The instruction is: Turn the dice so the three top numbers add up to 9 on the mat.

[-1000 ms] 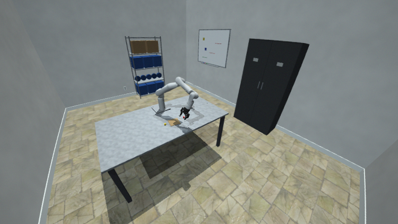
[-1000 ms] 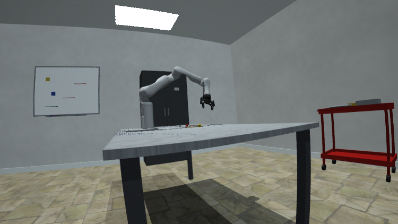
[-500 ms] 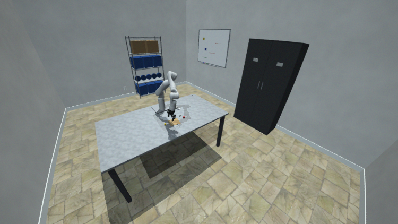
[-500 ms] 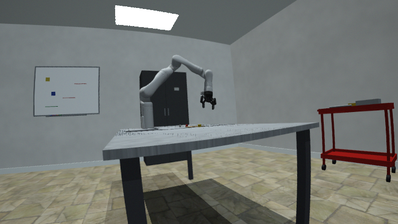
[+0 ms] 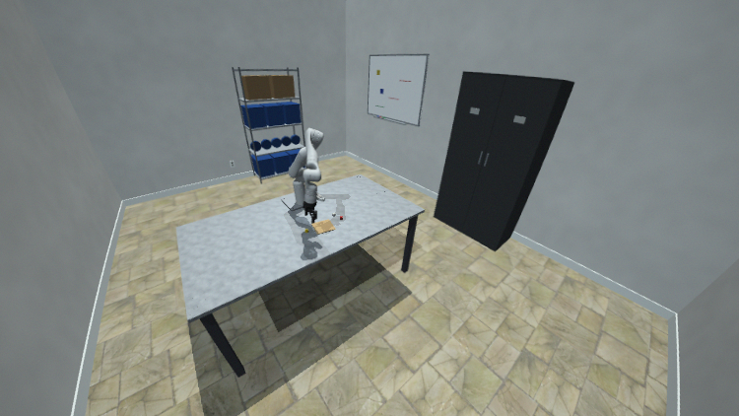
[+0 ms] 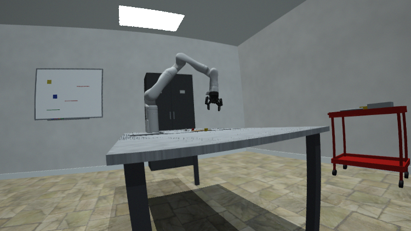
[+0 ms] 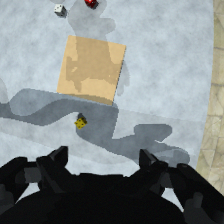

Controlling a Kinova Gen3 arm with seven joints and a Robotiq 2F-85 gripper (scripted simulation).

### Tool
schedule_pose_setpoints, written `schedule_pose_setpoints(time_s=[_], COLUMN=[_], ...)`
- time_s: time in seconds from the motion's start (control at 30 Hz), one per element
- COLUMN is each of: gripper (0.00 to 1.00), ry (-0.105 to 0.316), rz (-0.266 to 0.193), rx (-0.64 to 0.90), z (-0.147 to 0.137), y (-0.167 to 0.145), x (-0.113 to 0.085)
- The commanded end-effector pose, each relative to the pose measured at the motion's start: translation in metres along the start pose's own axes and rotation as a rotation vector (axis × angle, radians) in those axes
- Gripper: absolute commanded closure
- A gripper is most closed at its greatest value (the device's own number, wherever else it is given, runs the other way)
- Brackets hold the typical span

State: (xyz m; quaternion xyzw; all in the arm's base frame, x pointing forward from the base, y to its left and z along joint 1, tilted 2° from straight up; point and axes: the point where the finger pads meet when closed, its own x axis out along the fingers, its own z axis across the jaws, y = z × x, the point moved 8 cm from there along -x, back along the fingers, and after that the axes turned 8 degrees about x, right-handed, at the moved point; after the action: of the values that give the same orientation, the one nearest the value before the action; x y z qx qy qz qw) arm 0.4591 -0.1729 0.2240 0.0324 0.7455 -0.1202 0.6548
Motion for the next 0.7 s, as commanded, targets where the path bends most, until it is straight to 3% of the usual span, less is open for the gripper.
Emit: schedule_pose_setpoints(time_s=[0.0,0.67], gripper=[0.00,0.00], ry=[-0.004,-0.022], rz=[0.005,0.032], rx=[0.008,0.010], z=[-0.002,-0.018], y=[-0.004,-0.020], x=[-0.002,0.002])
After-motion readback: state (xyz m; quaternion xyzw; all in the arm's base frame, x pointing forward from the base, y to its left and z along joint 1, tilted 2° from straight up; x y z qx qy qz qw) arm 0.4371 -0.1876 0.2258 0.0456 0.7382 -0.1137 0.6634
